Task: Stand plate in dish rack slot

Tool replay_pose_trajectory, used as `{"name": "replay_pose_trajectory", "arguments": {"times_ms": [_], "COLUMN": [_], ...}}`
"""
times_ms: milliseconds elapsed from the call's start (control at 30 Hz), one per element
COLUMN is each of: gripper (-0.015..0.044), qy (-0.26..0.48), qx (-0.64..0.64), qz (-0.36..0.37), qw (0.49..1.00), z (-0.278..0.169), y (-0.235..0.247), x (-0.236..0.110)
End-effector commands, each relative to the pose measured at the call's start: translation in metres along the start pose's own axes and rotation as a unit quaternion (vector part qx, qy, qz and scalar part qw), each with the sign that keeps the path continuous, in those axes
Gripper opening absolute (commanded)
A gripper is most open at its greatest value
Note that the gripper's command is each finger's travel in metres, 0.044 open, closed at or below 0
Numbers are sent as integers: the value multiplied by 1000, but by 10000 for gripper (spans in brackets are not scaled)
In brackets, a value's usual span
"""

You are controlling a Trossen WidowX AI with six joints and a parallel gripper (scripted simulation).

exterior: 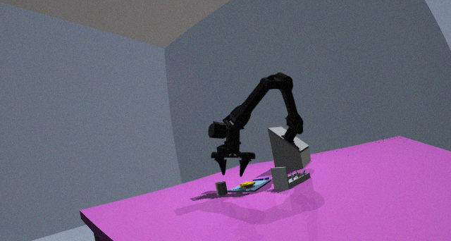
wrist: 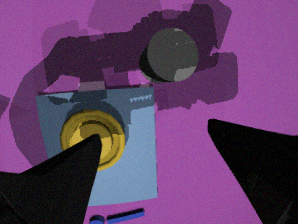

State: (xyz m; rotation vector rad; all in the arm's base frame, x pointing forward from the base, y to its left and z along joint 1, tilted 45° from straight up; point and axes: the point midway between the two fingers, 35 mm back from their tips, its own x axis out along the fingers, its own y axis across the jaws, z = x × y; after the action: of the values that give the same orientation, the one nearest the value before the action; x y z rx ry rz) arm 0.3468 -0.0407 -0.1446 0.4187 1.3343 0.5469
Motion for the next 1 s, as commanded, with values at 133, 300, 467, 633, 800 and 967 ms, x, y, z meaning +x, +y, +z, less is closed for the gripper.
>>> {"name": "replay_pose_trajectory", "arguments": {"times_ms": [133,300,467,633,800,967], "gripper": [400,400,400,400,400,400], "qy": [70,77,77,77,77,76], "qx": [53,58,58,58,59,59], "qz": [67,73,73,73,72,72], "qw": [994,993,993,993,993,993], "z": [-6,-7,-8,-9,-10,-11], "y": [47,51,52,53,54,55], "x": [-13,-13,-6,2,9,16]}}
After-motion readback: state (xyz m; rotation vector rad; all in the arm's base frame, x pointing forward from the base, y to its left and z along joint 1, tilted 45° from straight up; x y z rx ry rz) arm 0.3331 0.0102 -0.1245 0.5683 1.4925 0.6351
